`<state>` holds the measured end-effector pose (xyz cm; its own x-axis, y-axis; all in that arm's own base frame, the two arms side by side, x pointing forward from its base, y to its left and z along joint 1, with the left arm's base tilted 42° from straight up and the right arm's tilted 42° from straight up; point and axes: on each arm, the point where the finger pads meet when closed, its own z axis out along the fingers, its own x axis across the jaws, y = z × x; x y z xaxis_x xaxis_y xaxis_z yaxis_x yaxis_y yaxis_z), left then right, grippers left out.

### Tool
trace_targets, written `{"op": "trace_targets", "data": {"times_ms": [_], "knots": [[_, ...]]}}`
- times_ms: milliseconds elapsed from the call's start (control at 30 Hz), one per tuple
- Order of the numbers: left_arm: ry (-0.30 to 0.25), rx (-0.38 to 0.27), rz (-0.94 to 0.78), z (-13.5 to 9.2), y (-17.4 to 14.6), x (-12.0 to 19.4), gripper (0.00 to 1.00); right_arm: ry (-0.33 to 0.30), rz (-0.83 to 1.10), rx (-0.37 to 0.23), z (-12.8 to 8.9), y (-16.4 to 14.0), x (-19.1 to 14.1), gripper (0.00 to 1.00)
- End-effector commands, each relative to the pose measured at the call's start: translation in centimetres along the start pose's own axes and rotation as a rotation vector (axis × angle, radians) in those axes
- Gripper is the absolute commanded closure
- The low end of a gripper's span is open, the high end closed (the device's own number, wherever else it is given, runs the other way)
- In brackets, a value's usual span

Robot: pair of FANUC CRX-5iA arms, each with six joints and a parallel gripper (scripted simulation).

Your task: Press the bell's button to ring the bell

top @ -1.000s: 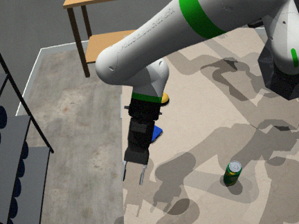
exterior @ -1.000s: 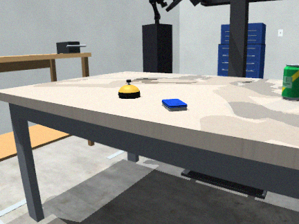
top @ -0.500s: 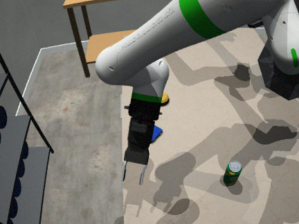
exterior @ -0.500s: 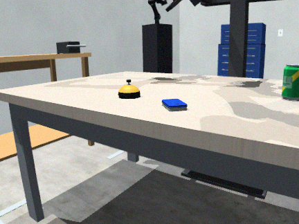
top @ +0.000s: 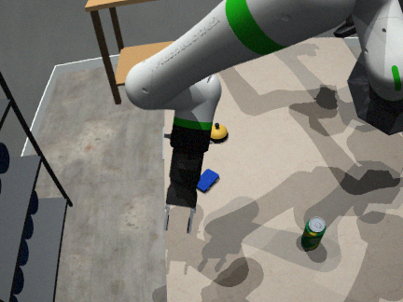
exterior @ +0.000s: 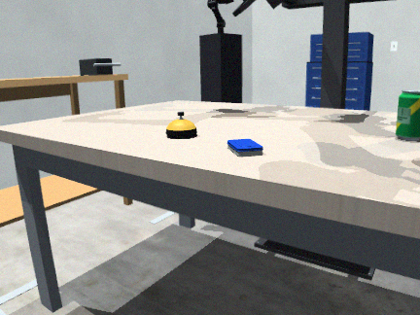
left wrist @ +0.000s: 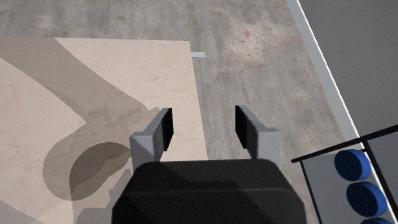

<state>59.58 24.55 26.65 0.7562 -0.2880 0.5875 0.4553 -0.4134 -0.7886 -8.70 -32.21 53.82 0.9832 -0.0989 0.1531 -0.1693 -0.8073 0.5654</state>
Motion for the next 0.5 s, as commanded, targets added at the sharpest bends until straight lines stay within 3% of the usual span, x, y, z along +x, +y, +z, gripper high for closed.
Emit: {"op": "trace_targets", "data": {"times_ms": [0,467], "knots": [[-0.006,-0.04,-0.078,-0.5,3.2,0.3,0.0,-0.001,0.0,-0.002,-0.1,0.0,-0.1,0.0],[-0.081,-0.191,-0.359,-4.0,15.9,-0.1,0.0,-0.001,0.0,-0.002,-0.1,0.0,-0.1,0.0]]}}
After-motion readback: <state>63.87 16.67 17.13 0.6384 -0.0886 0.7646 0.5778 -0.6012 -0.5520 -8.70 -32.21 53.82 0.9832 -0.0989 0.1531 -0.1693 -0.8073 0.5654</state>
